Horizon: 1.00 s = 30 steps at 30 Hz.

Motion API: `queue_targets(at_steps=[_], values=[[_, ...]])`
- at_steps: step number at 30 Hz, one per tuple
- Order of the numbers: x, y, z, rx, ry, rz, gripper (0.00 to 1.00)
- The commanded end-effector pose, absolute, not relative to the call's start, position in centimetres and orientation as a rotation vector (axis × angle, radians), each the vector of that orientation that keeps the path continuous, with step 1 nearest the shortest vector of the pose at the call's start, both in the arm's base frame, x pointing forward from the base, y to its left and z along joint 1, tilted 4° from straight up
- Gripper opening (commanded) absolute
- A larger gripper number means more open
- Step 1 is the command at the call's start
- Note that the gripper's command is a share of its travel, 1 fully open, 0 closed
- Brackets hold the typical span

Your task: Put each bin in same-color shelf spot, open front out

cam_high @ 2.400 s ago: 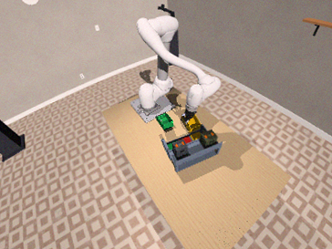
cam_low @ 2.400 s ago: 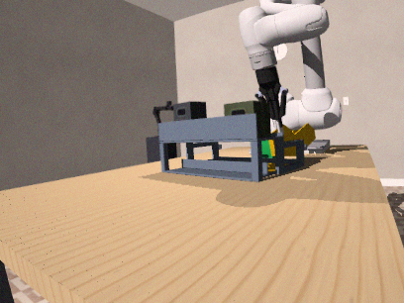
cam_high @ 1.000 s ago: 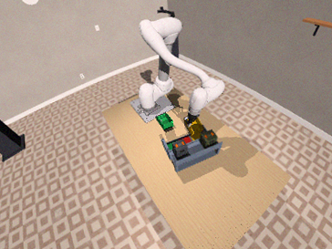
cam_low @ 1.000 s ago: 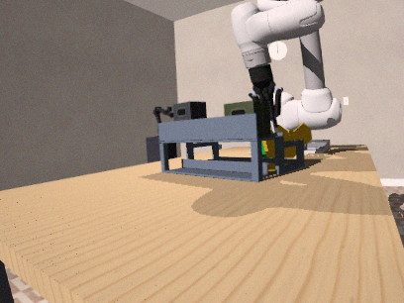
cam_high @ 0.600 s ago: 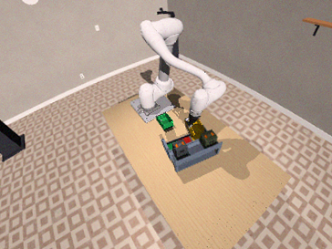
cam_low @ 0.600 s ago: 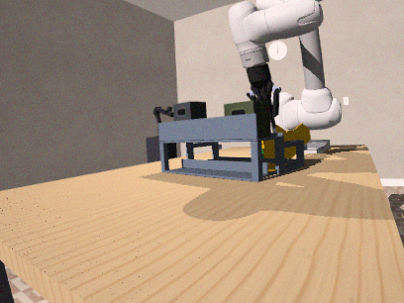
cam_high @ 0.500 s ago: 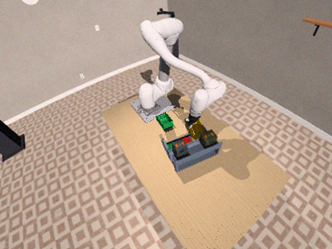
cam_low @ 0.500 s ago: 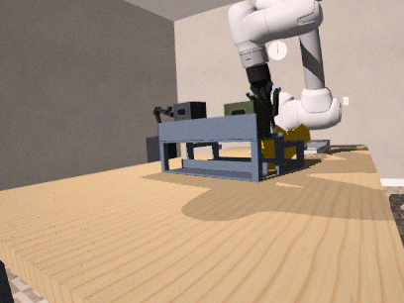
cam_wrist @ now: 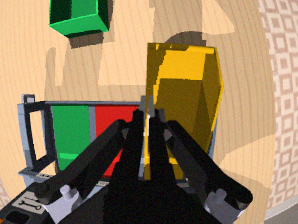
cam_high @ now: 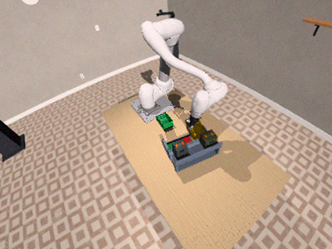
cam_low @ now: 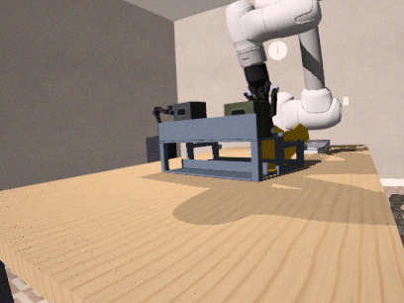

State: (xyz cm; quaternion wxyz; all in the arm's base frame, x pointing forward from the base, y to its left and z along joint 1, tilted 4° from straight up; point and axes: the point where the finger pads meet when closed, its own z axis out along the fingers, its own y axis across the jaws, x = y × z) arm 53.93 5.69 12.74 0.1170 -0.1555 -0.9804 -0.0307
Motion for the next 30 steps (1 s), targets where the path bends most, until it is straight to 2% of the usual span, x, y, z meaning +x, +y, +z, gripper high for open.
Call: queue_targets(at_steps=[1, 30], values=[[54.13, 5.32, 12.89, -0.447, -2.866, -0.084, 0.10], [55.01, 5.03, 12.94, -0.447, -2.866, -0.084, 0.10]])
